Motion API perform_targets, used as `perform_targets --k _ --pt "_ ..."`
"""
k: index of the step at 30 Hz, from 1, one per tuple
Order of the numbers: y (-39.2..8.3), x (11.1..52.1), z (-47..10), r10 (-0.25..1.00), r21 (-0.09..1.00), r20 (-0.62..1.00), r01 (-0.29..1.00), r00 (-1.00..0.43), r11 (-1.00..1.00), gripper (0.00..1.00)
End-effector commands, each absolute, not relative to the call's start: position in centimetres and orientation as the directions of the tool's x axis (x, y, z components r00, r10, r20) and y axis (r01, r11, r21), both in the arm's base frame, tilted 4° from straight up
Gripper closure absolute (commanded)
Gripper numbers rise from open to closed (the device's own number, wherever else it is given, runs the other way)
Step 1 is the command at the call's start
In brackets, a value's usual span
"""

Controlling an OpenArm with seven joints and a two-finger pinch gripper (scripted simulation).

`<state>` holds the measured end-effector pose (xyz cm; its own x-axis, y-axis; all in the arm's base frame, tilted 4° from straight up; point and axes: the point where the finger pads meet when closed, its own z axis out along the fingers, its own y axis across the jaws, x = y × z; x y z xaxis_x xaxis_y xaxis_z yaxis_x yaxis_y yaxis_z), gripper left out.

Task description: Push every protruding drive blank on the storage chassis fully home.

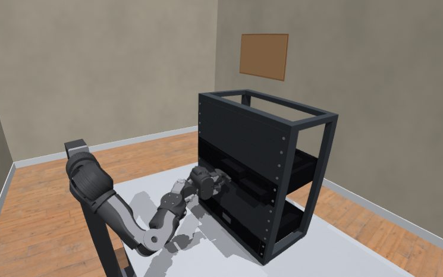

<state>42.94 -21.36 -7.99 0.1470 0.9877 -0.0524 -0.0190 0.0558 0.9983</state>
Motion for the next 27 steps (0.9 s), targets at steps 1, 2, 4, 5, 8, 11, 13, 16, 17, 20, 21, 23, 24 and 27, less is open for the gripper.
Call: perform_targets --k 1,2,4,5,8,11,13,16,17,20,21,23,24,27 --pt "-21.2 42.9 -7.9 0.988 0.998 -0.053 -0.02 0.147 0.056 1.0" --pt "-21.2 42.9 -7.9 0.988 0.998 -0.053 -0.02 0.147 0.056 1.0" --pt "-21.2 42.9 -7.9 0.988 0.998 -0.053 -0.02 0.147 0.056 1.0" --pt "-21.2 42.9 -7.9 0.988 0.998 -0.053 -0.02 0.147 0.056 1.0" --pt "-21.2 42.9 -7.9 0.988 0.998 -0.053 -0.02 0.147 0.056 1.0" --pt "-21.2 42.9 -7.9 0.988 0.998 -0.053 -0.02 0.147 0.056 1.0" --pt "-21.2 42.9 -7.9 0.988 0.998 -0.053 -0.02 0.147 0.056 1.0" --pt "-21.3 43.0 -7.9 0.988 0.998 -0.053 -0.019 0.147 0.056 1.0" --pt "-21.4 43.0 -8.0 0.987 0.998 -0.053 -0.017 0.15 0.057 1.0" --pt "-21.5 43.6 -7.9 0.987 0.998 -0.053 -0.017 0.15 0.057 1.0" --pt "-21.5 43.6 -7.9 0.987 0.998 -0.053 -0.017 0.15 0.057 1.0" --pt "-21.5 43.7 -7.9 0.987 0.998 -0.053 -0.017 0.15 0.056 1.0" --pt "-21.5 43.9 -7.9 0.987 0.998 -0.053 -0.017 0.15 0.056 1.0" --pt "-21.4 43.9 -7.8 0.988 0.998 -0.053 -0.02 0.146 0.056 1.0"
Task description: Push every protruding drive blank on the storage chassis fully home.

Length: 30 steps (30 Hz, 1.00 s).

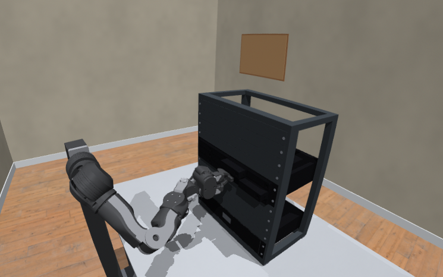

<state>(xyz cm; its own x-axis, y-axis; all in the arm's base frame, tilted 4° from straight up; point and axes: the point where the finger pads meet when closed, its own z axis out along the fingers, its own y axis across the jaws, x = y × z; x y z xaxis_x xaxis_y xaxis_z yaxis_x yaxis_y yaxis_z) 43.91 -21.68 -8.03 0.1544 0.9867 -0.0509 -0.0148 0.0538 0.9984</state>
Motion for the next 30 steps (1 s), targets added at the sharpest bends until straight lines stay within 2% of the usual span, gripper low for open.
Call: perform_targets --k 1,30 --pt "-21.4 43.9 -7.8 0.988 0.998 -0.053 -0.02 0.147 0.056 1.0" --pt "-21.6 45.7 -7.7 0.987 0.998 -0.053 -0.016 0.149 0.056 1.0"
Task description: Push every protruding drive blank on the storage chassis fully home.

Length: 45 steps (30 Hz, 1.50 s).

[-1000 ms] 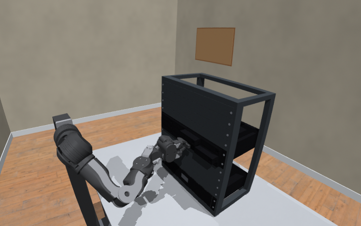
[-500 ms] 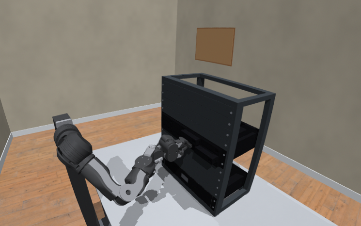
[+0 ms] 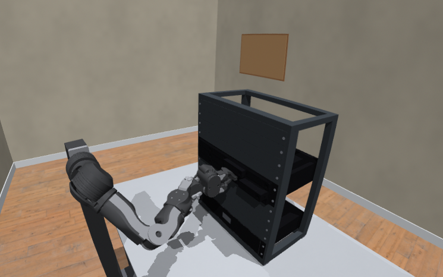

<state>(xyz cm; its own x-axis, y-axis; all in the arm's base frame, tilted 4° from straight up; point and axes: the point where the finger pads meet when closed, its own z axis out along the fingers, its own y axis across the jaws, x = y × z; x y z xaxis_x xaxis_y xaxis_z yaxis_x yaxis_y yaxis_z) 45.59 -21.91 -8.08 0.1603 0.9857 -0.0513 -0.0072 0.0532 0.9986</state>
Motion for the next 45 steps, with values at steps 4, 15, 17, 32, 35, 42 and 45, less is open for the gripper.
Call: perform_targets --k 4,15,17,32,35,42,45 --pt "-21.54 45.91 -7.57 0.988 0.998 -0.053 -0.019 0.146 0.056 1.0" --pt "-21.6 46.12 -7.56 0.987 0.998 -0.053 -0.017 0.149 0.056 1.0" --pt "-21.57 46.17 -7.5 0.988 0.998 -0.053 -0.017 0.148 0.056 1.0" --pt "-21.54 46.42 -7.37 0.988 0.998 -0.053 -0.017 0.148 0.056 1.0" --pt "-21.53 46.52 -7.3 0.988 0.998 -0.053 -0.017 0.148 0.056 1.0" --pt "-21.46 46.52 -7.23 0.988 0.998 -0.053 -0.019 0.146 0.056 1.0" --pt "-21.49 46.56 -7.25 0.988 0.998 -0.053 -0.018 0.147 0.056 1.0"
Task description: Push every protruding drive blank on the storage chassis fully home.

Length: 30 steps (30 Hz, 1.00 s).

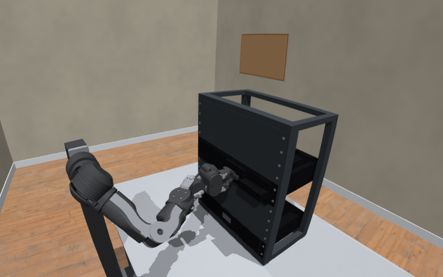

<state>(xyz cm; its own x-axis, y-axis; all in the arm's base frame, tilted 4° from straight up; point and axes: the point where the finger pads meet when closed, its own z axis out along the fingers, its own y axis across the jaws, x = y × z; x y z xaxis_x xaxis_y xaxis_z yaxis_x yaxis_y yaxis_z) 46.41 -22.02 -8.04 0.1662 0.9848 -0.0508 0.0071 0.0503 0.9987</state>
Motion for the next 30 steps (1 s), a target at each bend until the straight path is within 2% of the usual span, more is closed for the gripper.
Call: perform_targets --k 1,30 --pt "-21.51 46.61 -7.25 0.988 0.998 -0.053 -0.017 0.148 0.056 1.0" --pt "-21.44 46.84 -7.07 0.988 0.998 -0.053 -0.018 0.147 0.056 1.0"
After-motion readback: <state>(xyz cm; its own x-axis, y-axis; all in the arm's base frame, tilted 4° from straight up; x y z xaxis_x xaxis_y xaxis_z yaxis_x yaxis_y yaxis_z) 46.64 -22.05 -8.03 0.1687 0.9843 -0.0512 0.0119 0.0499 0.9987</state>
